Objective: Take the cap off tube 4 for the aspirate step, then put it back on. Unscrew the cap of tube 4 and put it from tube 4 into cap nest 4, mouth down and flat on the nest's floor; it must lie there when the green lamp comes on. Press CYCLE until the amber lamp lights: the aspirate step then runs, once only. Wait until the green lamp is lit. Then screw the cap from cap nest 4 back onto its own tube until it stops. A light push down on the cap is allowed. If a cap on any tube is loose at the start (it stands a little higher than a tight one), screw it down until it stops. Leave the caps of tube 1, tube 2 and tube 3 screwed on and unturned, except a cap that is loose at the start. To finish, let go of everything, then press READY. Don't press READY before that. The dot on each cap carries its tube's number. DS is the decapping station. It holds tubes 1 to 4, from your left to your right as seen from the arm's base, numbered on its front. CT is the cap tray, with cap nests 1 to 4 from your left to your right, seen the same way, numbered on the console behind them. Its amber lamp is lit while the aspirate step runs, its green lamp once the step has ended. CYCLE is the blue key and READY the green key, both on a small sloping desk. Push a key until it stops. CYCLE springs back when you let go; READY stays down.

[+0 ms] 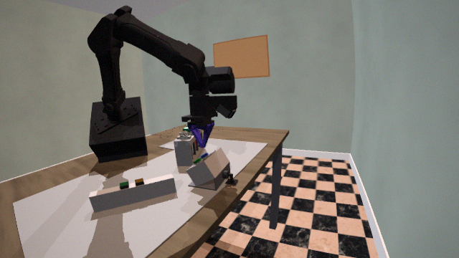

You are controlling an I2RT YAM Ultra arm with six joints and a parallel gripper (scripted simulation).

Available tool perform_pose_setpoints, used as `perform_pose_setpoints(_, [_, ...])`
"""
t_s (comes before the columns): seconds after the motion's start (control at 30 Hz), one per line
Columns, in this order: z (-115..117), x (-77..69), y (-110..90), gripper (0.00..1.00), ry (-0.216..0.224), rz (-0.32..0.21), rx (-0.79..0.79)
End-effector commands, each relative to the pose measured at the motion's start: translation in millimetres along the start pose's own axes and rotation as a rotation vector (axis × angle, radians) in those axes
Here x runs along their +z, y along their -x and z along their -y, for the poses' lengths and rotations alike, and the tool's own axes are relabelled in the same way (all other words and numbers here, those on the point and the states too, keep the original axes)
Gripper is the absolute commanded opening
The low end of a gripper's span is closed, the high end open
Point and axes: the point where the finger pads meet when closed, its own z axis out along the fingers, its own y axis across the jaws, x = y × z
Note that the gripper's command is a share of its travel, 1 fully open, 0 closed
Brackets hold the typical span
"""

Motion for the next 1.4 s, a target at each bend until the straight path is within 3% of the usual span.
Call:
perform_pose_setpoints(0.0, [-2.3, 3.2, 4.8, 0.0, 0.007, 0.022, 0.002])
perform_pose_setpoints(1.37, [-4.7, 5.2, 5.9, 0.0, 0.007, 0.022, 0.002])
